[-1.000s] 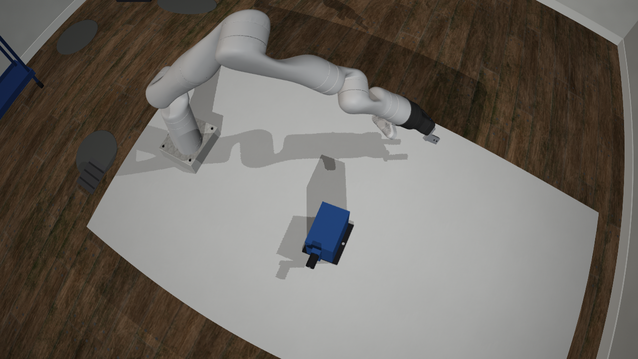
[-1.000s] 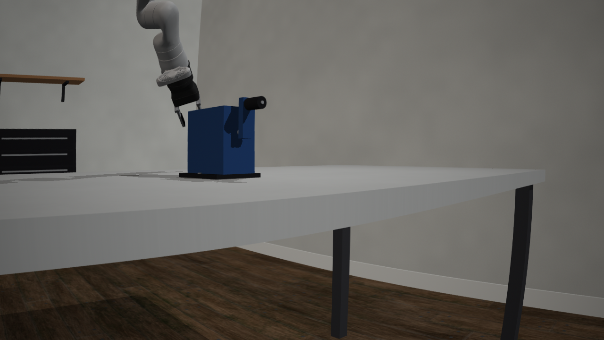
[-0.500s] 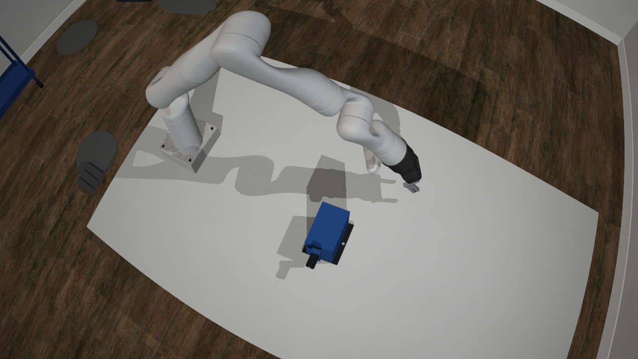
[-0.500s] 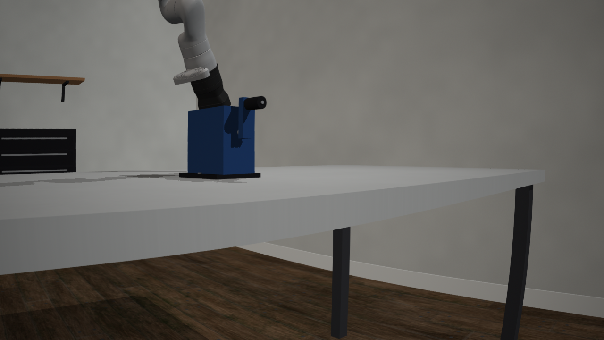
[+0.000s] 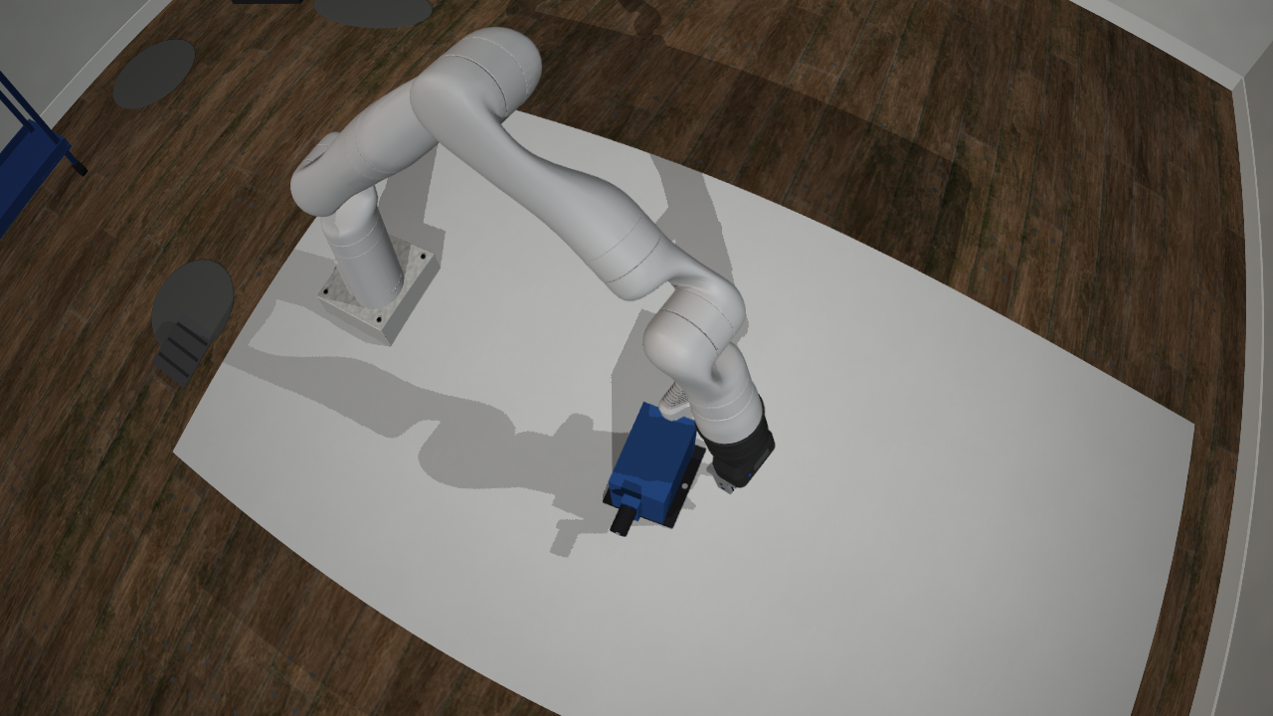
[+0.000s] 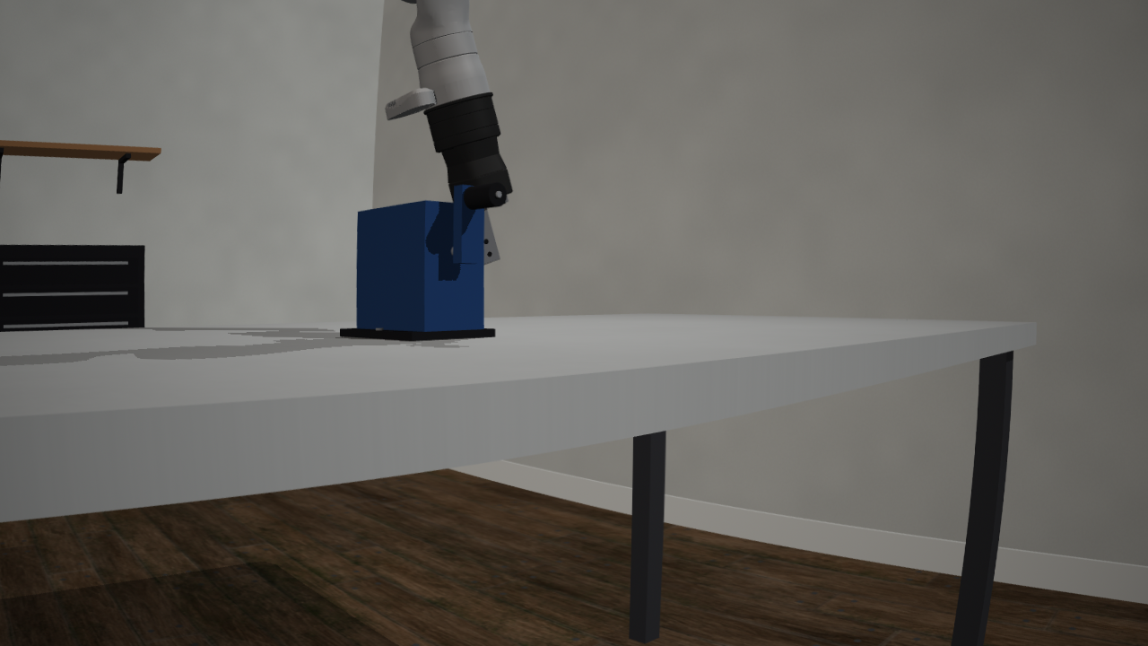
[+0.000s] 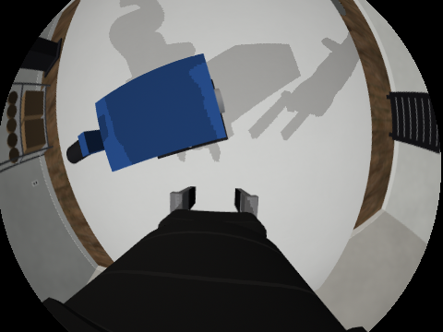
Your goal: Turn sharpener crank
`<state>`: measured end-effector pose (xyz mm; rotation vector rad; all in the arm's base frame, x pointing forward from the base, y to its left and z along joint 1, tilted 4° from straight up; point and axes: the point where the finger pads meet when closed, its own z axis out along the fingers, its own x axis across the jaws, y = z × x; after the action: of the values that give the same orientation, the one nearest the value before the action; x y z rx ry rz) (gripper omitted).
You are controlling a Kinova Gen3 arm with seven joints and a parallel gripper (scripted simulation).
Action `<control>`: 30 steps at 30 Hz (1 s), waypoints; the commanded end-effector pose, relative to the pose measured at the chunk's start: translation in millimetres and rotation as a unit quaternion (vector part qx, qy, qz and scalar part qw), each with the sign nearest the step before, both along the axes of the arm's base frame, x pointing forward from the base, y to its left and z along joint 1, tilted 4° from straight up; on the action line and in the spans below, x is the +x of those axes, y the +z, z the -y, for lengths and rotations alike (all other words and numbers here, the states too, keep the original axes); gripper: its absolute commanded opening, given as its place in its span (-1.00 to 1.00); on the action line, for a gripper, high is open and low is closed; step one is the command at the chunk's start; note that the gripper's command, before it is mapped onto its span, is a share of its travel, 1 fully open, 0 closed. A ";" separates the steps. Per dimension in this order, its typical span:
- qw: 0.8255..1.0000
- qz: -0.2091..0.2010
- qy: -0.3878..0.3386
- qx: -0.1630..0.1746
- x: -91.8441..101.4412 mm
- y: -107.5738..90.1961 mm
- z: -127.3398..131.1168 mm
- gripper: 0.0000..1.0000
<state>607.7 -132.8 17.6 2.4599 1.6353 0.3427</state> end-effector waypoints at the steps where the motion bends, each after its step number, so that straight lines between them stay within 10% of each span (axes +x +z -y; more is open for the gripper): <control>1: 0.997 -0.023 -0.069 0.004 -10.3 8.7 34.3 1.00; 8: 0.973 -0.067 -0.218 0.031 -43.6 26.5 78.0 1.00; 17: 0.894 -0.114 -0.428 0.073 -86.3 68.8 122.7 1.00; 30: 0.867 -0.123 -0.476 0.084 -95.3 82.0 130.6 1.00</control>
<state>512.7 -259.7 96.1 3.1497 0.2804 0.0108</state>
